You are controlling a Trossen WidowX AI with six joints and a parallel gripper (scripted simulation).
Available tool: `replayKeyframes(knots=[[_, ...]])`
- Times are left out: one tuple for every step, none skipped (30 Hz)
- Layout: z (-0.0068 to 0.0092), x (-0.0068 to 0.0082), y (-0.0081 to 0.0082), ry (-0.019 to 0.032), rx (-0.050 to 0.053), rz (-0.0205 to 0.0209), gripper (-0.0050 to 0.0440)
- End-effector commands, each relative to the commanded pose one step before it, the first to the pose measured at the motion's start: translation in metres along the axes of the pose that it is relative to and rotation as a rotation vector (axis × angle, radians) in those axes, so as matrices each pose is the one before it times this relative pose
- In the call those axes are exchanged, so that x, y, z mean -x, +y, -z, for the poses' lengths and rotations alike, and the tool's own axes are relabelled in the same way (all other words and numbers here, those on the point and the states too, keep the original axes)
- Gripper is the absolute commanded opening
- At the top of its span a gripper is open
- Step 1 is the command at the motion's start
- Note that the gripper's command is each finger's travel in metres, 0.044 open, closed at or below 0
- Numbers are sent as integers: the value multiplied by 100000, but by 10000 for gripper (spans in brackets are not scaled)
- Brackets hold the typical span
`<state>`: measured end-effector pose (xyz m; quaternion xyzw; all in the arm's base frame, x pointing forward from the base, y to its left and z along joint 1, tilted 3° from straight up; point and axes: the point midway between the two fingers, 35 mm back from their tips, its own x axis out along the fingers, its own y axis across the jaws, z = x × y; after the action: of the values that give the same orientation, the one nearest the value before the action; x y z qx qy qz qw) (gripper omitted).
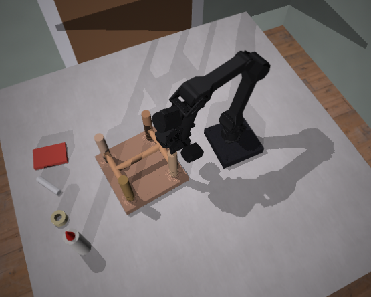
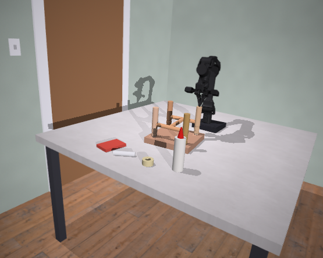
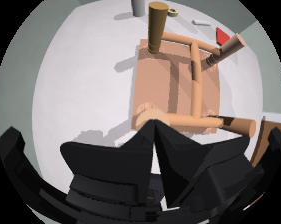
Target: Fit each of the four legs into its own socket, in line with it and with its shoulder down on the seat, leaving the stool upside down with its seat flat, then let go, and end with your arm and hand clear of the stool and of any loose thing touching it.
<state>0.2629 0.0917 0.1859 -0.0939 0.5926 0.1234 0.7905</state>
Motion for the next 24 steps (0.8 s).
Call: replayKeyframes(knots=[[862,-2350,-396,7272,229,1865,0],[-20,51,4,-71,-3,-18,0],[-28,74,5,-104,-4,-26,0],[-37,98,7,-137,-5,-34,0],[-46,122,9,-170,-6,-42,0],[-53,143,10,-199,-7,-50,0],[-56,152,11,-213,-8,-53,0],[-56,154,11,-215,-8,-54,0],[-56,154,11,-215,-8,-54,0],[0,0,0,0,0,0,0],[0,0,0,0,0,0,0],[-55,155,11,-215,-8,-54,0],[-55,155,11,-215,-8,-54,0],[-54,155,11,-215,-7,-54,0],[-53,155,11,-215,-7,-54,0],[-53,155,11,-216,-7,-55,0],[-52,156,11,-216,-7,-55,0],[-52,156,12,-216,-7,-55,0],[-51,156,12,-216,-7,-55,0],[-51,156,12,-216,-7,-55,0],[-50,156,12,-216,-7,-55,0],[-49,156,12,-216,-7,-55,0],[-49,157,12,-216,-7,-56,0],[-48,157,12,-216,-7,-56,0]])
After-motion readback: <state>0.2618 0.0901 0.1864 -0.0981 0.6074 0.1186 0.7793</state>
